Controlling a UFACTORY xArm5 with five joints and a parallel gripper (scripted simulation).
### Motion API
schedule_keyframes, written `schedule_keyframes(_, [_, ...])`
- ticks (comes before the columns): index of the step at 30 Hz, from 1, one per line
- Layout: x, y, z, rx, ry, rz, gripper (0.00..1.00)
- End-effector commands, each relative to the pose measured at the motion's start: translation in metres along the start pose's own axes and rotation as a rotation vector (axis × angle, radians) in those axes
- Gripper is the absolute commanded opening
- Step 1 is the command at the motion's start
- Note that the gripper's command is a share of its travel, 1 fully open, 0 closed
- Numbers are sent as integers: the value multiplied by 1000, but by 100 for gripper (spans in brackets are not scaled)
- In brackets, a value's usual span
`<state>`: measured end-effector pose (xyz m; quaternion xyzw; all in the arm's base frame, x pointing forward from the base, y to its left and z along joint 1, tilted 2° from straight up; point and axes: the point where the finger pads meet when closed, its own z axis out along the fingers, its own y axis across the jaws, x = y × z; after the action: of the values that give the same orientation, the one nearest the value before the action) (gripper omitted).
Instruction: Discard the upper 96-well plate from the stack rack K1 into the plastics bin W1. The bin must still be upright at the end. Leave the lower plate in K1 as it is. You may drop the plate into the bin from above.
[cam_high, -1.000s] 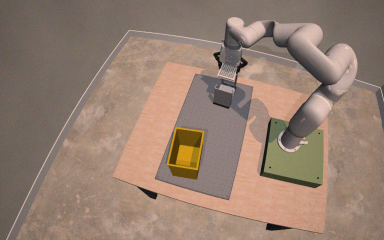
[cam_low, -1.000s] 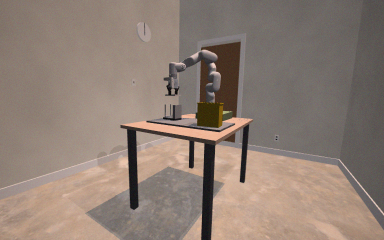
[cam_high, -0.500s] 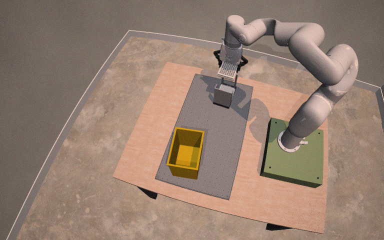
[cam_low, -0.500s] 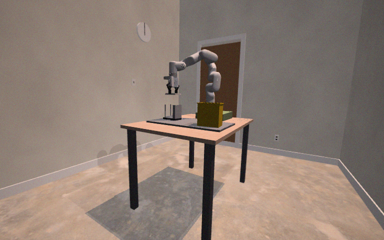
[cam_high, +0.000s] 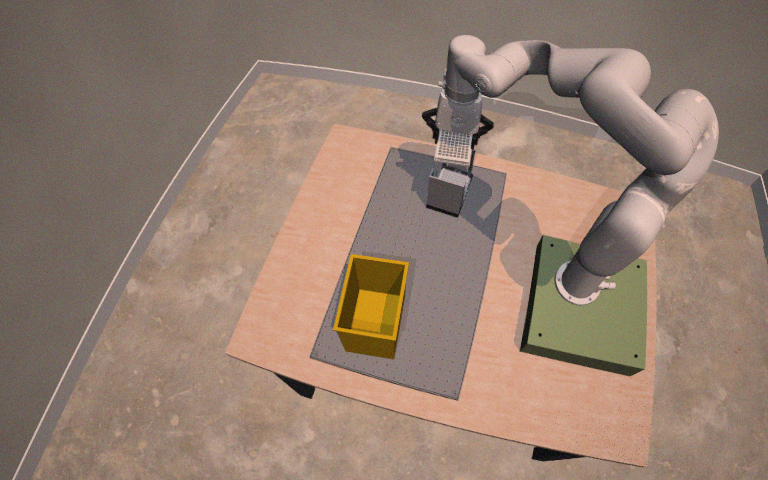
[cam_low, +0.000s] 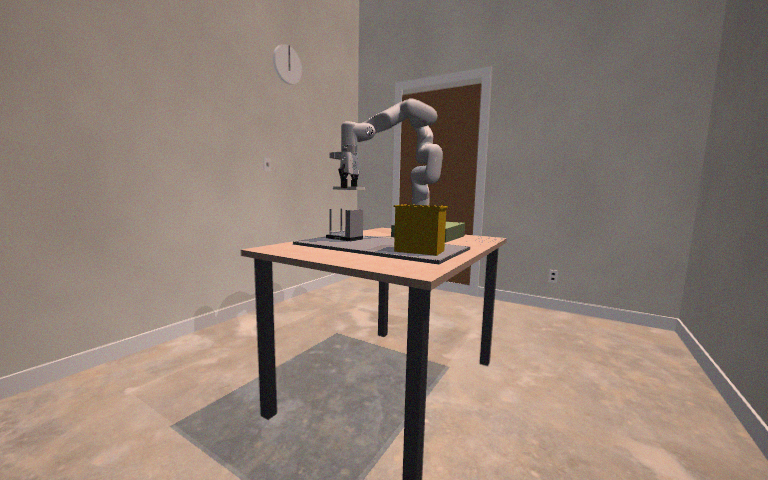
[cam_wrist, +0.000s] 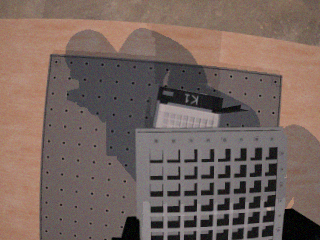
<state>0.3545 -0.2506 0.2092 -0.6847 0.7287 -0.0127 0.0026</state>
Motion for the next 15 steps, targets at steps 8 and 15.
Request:
schedule_keyframes(8, [-39,-13,0,5,0,-25,0])
schedule_keyframes(15, [-54,-18,1,6,-1,-25,0])
